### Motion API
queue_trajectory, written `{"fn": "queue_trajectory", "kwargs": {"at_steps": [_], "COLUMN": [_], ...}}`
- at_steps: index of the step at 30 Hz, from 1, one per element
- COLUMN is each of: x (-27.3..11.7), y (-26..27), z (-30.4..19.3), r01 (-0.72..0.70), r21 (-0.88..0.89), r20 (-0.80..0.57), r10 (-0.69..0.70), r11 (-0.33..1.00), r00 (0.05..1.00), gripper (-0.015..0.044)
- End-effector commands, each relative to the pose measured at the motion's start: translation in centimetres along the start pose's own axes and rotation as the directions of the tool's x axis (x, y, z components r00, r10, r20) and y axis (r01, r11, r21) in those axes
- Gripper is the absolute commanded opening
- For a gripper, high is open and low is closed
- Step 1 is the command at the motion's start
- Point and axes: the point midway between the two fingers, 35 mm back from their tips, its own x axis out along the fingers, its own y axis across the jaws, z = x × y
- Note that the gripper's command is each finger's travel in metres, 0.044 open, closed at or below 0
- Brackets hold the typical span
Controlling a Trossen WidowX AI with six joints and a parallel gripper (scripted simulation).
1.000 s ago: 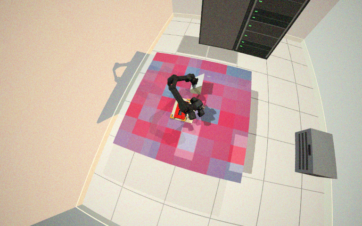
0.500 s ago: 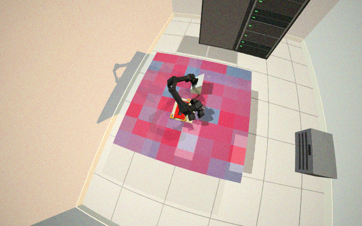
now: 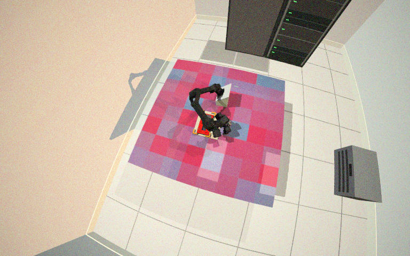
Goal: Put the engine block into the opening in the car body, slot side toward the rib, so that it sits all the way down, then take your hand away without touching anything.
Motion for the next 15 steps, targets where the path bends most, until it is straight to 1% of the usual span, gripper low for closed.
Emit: {"fn": "queue_trajectory", "kwargs": {"at_steps": [1,15], "x": [0.6,2.2], "y": [0.1,0.1], "z": [-0.6,-2.4], "r01": [-0.006,-0.006], "r21": [-0.004,-0.004], "r20": [0.000,-0.001], "r10": [0.006,0.006], "r11": [1.000,1.000], "r00": [1.000,1.000], "gripper": [0.0000,0.0000]}}
